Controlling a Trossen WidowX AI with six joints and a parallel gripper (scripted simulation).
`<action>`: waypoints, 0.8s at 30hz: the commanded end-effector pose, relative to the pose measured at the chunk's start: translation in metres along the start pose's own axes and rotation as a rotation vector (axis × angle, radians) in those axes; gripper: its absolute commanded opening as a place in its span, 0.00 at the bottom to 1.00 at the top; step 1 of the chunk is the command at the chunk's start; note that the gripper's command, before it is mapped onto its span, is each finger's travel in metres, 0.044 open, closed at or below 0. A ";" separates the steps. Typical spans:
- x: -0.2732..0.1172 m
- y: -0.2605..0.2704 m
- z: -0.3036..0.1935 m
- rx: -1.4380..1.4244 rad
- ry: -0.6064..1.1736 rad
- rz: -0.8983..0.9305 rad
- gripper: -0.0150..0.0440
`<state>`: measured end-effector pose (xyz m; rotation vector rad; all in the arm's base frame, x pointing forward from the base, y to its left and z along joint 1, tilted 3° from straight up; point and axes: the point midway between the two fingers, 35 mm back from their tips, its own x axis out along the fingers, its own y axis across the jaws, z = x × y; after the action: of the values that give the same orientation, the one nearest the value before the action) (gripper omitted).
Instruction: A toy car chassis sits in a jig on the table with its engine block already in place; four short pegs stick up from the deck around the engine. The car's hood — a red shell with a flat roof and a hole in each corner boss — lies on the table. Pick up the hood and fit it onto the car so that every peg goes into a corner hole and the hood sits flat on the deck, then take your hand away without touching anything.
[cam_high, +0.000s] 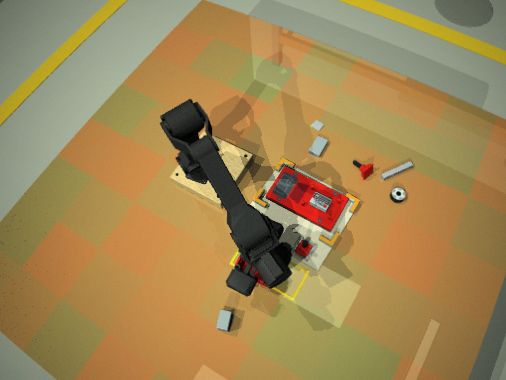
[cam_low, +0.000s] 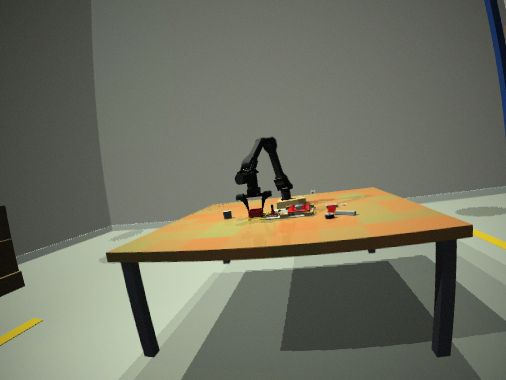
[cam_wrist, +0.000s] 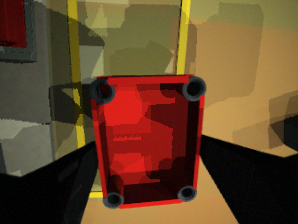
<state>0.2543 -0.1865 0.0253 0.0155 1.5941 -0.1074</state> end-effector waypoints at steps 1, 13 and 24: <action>0.004 0.000 0.001 -0.003 -0.008 0.002 0.25; 0.002 0.000 0.000 0.000 -0.002 -0.001 0.74; -0.008 -0.001 0.001 0.000 -0.002 -0.001 1.00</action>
<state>0.2541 -0.1863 0.0259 0.0161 1.5957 -0.1057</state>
